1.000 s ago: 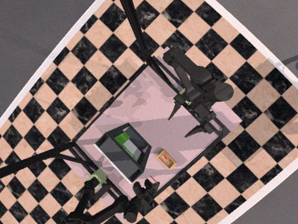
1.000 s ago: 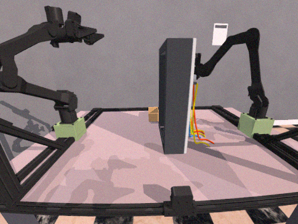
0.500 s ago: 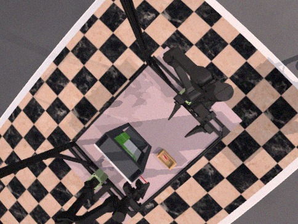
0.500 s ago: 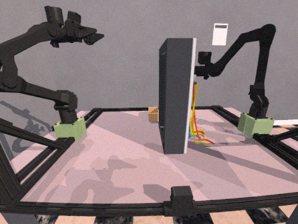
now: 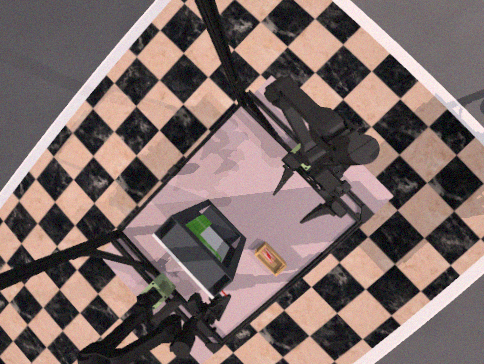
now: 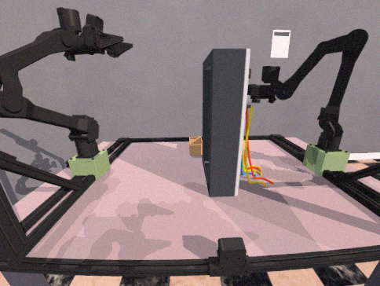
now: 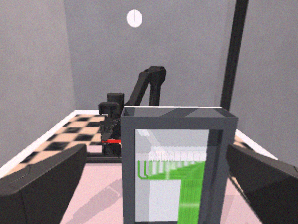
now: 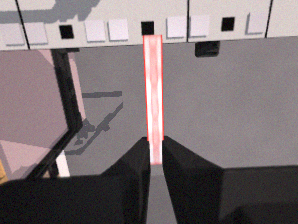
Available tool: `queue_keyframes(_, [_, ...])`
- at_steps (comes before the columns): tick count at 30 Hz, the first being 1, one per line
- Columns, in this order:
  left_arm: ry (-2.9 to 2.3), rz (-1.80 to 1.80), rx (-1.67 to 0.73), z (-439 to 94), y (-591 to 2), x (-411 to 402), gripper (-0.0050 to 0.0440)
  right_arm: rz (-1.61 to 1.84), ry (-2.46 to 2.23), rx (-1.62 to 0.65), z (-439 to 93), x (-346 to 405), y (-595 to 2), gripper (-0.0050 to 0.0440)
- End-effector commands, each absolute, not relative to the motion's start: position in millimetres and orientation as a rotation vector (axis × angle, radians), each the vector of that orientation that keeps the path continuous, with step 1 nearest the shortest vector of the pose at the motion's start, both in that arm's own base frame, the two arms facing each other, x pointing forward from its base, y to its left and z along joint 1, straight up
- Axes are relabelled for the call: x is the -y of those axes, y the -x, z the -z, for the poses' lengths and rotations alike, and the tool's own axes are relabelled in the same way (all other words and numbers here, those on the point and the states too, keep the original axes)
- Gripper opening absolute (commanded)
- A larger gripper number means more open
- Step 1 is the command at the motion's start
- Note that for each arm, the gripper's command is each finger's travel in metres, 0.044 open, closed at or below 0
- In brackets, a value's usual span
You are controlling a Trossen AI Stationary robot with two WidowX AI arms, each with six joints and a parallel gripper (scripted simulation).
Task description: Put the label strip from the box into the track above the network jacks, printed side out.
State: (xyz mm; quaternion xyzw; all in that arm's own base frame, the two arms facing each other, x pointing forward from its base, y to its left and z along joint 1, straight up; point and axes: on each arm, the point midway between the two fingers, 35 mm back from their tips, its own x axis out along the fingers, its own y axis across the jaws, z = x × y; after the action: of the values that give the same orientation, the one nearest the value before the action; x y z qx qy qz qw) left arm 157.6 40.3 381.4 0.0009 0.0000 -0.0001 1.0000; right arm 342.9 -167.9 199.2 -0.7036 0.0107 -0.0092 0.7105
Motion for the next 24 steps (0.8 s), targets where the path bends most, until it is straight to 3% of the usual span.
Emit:
queue_keyframes(1, [-0.006, 0.000, 0.001, -384, -157, -39, 0.0440, 0.025, 1.583, -0.003, -204, 154, -335, -0.0050])
queue_keyframes(24, [-0.006, 0.000, 0.001, -384, -157, -39, 0.0440, -0.031, 1.600, -0.032, -207, 138, -326, -0.0050])
